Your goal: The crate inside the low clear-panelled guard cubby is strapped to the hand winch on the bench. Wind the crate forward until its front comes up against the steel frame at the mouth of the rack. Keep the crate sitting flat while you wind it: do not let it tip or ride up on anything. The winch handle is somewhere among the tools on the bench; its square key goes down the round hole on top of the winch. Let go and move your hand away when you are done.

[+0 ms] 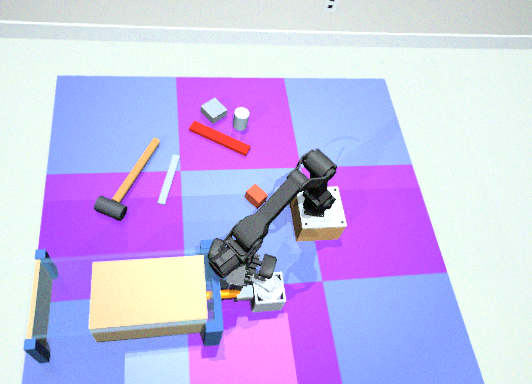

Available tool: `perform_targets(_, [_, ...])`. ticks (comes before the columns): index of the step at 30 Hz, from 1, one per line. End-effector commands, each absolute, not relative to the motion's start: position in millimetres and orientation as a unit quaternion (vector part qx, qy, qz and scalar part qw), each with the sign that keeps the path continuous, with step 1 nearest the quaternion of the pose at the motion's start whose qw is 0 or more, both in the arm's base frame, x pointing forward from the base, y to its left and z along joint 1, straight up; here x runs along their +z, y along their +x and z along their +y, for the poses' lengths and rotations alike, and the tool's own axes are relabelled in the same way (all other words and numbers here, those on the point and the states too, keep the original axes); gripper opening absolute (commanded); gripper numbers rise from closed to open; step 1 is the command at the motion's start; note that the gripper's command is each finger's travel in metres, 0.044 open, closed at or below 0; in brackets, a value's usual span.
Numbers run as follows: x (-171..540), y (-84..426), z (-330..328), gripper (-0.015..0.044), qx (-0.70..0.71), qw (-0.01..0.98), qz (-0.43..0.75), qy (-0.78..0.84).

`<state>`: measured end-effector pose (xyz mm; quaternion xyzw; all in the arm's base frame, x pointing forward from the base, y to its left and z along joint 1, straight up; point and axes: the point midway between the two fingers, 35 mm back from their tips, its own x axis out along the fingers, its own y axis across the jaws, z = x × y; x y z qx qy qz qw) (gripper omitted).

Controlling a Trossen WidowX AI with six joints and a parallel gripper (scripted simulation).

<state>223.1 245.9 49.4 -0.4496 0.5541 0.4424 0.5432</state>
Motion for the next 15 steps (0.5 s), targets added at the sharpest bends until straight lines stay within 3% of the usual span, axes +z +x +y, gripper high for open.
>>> perform_targets(1, [55,228,265,0.0000,0.453,0.558,0.535,-0.444])
perform_targets(15, [55,229,280,0.0000,0.453,0.558,0.535,-0.444])
